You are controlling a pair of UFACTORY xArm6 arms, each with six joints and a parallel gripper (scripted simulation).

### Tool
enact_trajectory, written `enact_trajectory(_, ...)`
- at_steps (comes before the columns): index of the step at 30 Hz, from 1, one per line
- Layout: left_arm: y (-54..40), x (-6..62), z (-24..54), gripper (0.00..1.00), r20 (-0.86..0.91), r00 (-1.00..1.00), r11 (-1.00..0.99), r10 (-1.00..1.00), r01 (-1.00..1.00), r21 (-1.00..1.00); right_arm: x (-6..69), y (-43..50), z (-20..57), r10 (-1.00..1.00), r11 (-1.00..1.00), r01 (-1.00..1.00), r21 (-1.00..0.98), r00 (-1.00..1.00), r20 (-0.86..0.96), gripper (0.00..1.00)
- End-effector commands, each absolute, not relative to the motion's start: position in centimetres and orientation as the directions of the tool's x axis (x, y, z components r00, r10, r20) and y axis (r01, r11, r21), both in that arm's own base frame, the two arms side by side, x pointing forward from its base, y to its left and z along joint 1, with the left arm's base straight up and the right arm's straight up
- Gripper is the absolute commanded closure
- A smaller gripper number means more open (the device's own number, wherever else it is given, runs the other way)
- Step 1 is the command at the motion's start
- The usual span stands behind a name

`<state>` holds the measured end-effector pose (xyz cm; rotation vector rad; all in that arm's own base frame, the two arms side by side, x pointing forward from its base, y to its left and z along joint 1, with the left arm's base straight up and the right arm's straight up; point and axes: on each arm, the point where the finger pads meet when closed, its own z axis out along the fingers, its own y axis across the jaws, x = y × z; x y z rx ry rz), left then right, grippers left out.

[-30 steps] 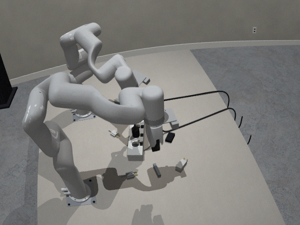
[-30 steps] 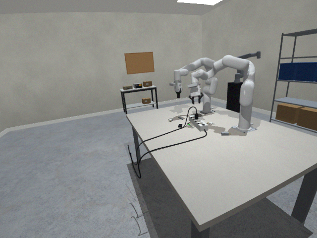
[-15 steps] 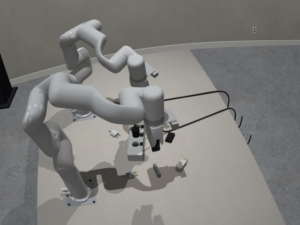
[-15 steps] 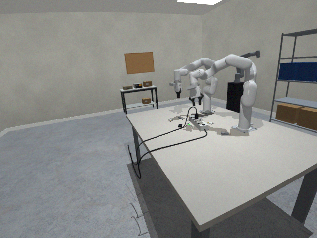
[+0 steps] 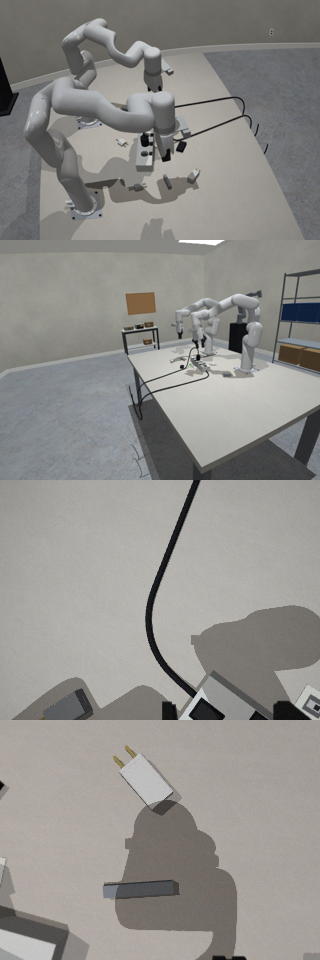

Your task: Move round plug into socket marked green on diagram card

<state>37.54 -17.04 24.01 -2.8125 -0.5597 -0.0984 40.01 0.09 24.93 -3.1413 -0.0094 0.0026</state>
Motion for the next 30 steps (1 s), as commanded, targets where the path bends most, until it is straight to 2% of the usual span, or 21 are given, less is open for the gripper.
enact_trajectory(1,-15.0,38.2,24.1,0.43,0.077,0.941,-0.913,0.33,0.339,-0.229,40.1,0.1,25.0,0.005,-1.0,0.005,0.0,1.0,0.001,1.0)
enact_trajectory(30,-4.2,40.1,24.7,0.43,-0.021,0.994,-0.993,0.103,0.101,-0.06,40.0,0.0,25.1,0.002,-1.0,0.002,0.0,1.0,0.002,1.0)
